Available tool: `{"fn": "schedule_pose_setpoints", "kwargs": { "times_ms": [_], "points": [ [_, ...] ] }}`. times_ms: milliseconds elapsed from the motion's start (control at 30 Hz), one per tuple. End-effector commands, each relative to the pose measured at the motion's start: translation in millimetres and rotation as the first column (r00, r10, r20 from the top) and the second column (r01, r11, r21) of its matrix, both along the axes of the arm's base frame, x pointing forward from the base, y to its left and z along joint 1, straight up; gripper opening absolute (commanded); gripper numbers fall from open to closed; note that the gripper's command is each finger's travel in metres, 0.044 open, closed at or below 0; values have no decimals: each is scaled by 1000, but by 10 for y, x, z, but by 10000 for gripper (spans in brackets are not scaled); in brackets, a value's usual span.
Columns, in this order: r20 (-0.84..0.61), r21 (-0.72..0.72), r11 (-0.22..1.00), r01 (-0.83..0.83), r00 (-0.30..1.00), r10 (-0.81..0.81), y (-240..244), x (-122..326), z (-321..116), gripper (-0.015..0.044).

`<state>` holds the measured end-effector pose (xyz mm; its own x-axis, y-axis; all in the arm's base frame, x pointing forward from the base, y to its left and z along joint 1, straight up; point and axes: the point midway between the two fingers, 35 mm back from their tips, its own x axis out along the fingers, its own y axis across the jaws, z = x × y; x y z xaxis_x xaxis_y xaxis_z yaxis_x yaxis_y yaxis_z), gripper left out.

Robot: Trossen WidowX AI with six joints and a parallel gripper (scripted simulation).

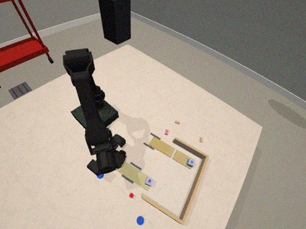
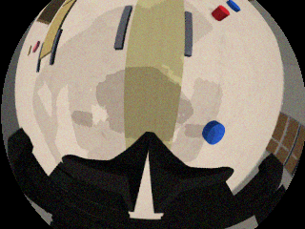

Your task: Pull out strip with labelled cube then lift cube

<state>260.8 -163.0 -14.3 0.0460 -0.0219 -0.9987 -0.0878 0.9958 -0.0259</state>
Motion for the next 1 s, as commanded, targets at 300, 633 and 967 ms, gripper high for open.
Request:
{"fn": "schedule_pose_setpoints", "kwargs": {
  "times_ms": [300, 633, 967],
  "points": [
    [-30, 10, 1000, 3, 1000, -3, 2, -279, -64, 0],
    [-31, 10, 1000, 3, 1000, -3, -16, -428, -67, 0],
    [-32, 10, 1000, 3, 999, -3, -22, -488, -69, 0]
  ]
}}
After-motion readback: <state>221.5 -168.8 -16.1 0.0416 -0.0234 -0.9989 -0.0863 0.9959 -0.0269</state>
